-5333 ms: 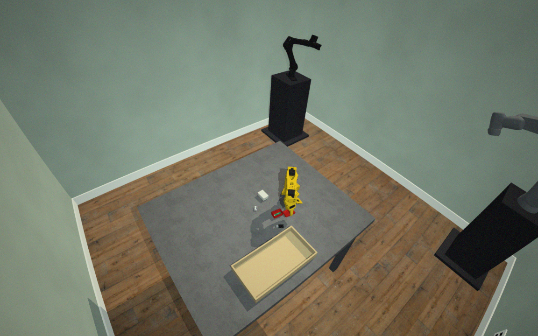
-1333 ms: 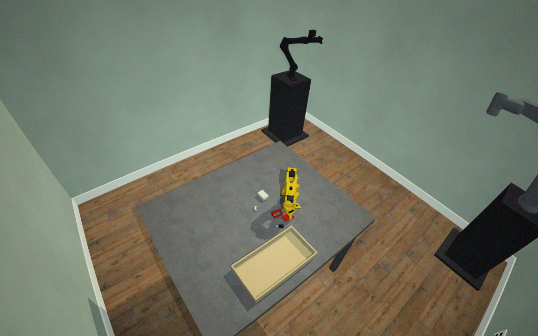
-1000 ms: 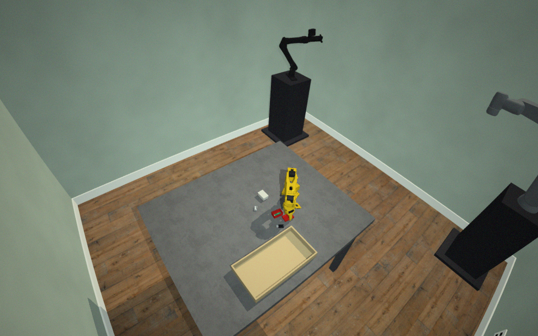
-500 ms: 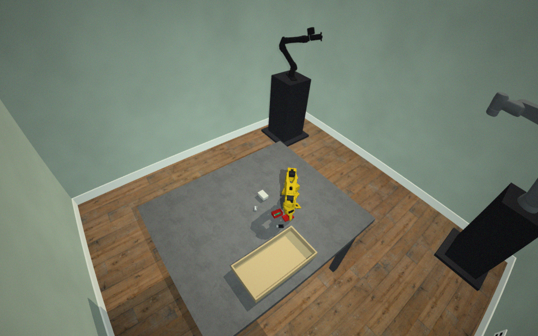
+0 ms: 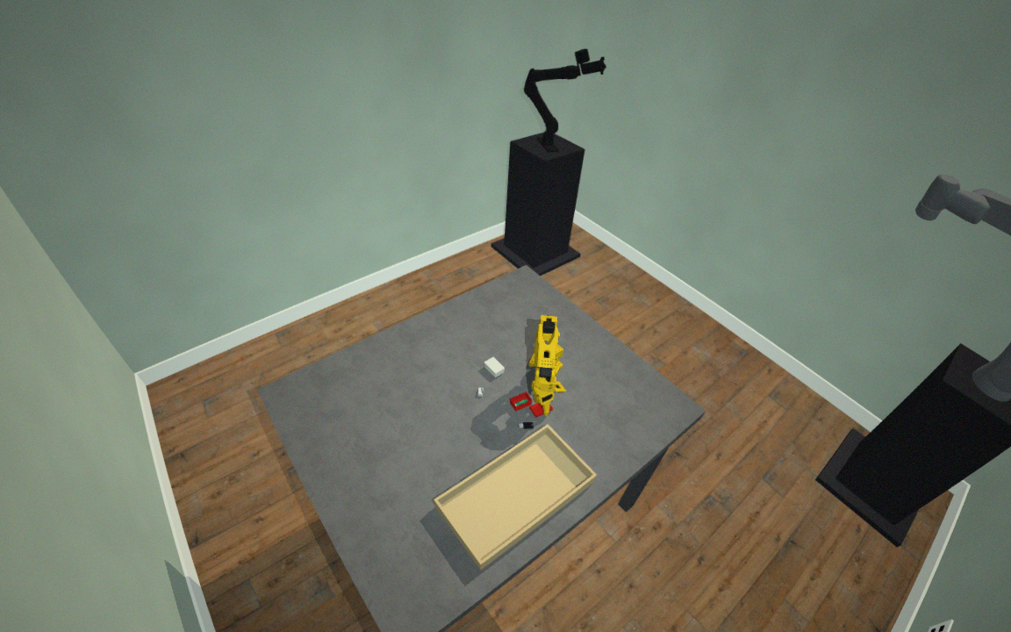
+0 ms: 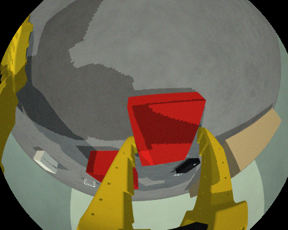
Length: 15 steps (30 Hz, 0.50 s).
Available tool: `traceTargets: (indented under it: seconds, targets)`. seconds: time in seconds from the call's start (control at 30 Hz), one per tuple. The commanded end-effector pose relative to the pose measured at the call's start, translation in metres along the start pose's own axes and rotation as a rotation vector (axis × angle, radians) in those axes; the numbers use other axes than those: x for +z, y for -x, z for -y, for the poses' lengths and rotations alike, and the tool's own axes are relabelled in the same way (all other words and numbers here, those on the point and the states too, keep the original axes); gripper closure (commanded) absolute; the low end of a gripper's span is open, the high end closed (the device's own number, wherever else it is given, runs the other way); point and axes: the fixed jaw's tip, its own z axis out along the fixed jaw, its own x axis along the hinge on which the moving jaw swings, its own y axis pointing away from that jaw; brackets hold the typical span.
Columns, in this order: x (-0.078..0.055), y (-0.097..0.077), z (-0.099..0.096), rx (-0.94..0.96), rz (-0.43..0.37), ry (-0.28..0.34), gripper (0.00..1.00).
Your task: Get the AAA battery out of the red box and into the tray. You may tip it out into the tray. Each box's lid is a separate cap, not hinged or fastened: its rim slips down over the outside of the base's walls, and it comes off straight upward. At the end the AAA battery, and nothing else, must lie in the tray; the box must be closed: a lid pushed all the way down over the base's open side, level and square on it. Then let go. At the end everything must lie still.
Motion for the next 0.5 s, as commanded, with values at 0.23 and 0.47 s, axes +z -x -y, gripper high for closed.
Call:
traceTargets:
  seconds: [0.23,0.47]
  targets:
    - [-0.0015,0.0001,0.0019,0.001,-0.004,-0.009,0.71]
    - [-0.009,-0.0007,0.0031,0.001,-0.004,-0.009,0.71]
